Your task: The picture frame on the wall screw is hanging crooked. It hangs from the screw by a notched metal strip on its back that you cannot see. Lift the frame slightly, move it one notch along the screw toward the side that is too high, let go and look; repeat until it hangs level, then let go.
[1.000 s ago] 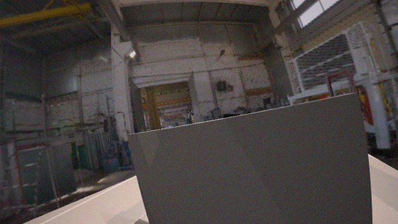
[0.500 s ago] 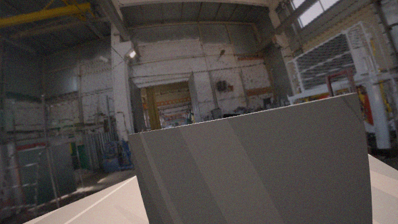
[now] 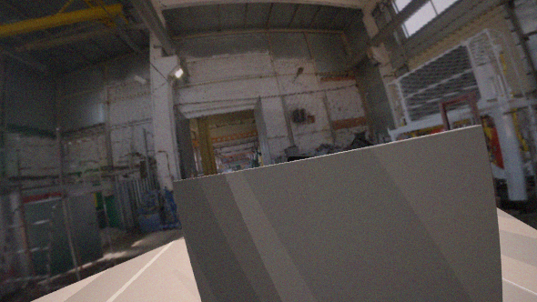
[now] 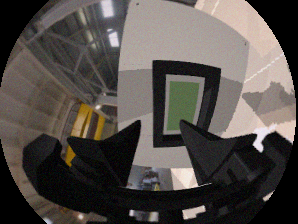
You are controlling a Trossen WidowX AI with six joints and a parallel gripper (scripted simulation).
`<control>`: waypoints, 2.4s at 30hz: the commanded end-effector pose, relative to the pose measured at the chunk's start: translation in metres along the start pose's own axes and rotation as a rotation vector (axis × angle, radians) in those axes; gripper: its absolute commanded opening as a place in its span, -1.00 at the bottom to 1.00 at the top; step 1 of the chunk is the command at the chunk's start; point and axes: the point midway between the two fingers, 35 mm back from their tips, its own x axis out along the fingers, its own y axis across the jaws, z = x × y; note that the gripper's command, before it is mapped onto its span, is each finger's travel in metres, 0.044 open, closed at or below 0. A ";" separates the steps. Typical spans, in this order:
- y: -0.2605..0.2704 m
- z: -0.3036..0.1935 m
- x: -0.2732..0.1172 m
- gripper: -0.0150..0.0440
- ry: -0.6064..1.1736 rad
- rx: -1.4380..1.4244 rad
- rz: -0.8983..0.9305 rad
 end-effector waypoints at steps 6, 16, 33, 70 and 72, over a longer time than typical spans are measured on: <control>-0.001 0.000 0.008 0.39 0.003 0.004 0.006; -0.001 0.000 0.010 0.39 0.003 0.004 0.007; 0.000 -0.001 0.036 0.39 0.004 0.004 0.008; 0.000 -0.001 0.048 -0.49 0.005 0.004 0.009; 0.000 -0.001 0.048 -0.49 0.005 0.004 0.009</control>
